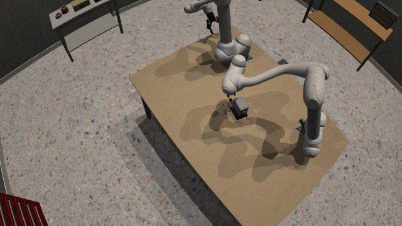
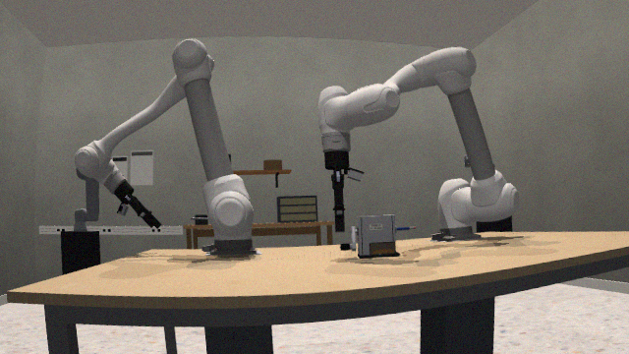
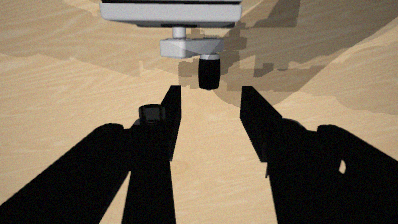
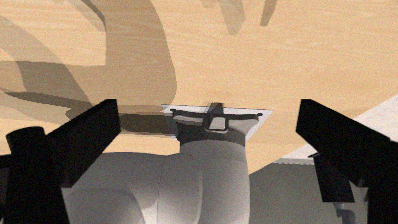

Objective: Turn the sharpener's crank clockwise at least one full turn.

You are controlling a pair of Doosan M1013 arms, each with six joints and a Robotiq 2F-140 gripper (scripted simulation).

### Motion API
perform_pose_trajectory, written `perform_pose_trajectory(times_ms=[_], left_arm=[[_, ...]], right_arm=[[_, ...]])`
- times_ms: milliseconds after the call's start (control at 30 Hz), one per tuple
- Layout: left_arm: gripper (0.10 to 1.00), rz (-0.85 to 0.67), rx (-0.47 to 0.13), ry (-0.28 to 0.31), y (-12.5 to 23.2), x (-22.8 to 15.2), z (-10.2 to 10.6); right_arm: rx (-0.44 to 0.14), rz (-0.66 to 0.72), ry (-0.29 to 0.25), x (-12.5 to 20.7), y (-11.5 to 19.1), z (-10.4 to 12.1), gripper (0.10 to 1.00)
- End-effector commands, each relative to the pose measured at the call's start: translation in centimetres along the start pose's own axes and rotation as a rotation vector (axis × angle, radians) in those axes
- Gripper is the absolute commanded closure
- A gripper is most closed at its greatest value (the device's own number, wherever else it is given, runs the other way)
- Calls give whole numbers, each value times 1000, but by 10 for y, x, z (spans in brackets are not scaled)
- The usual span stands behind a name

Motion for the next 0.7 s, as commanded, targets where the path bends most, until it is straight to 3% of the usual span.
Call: perform_pose_trajectory(times_ms=[0,667], left_arm=[[711,0,-1,2,0,0,2],[711,0,-1,2,1,1,23]], right_arm=[[1,0,0,0,0,0,98],[1,0,0,0,0,0,98]])
Point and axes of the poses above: on each arm, the point where the finger pads meet when closed, its own z axis out along the fingers, its own x axis across the jaws, y = z × x, the point moved 3 cm from there along -z, back along the fingers, and after that the axes turned 13 degrees about z, right-handed, at the moved point
